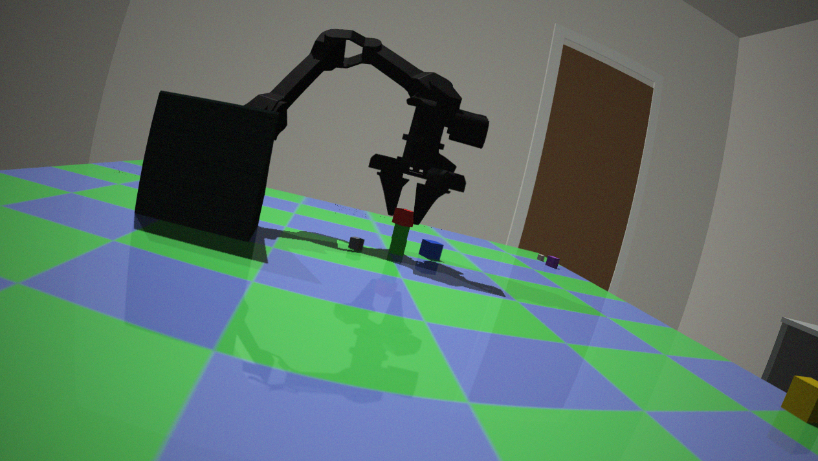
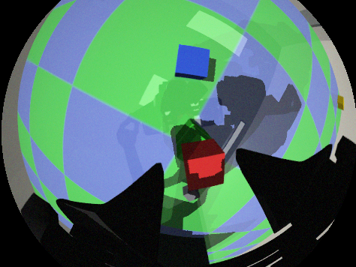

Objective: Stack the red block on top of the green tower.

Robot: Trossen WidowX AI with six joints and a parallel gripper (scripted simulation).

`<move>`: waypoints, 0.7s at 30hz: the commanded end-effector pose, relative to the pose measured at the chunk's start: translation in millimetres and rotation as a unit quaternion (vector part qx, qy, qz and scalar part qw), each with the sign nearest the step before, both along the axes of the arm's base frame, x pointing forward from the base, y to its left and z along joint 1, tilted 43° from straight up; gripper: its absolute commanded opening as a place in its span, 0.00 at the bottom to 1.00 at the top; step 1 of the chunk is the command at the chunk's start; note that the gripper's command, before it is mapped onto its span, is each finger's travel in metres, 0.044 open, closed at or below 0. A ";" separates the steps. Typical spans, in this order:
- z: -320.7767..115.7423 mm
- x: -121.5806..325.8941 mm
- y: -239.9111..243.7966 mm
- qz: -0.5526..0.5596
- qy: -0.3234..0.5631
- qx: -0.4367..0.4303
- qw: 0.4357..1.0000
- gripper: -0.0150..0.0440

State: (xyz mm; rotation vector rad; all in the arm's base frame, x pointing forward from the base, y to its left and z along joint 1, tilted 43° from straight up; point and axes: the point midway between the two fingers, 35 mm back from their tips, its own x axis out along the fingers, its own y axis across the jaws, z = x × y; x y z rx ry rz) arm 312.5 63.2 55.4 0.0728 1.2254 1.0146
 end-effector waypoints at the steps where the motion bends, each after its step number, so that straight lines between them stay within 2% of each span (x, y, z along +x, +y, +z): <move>1: -0.2 -0.2 0.1 0.000 0.000 0.000 1.000 0.92; 3: -0.2 -0.2 0.1 0.000 0.000 0.000 1.000 1.00; 21: -0.2 -0.2 0.1 0.000 0.000 0.000 1.000 1.00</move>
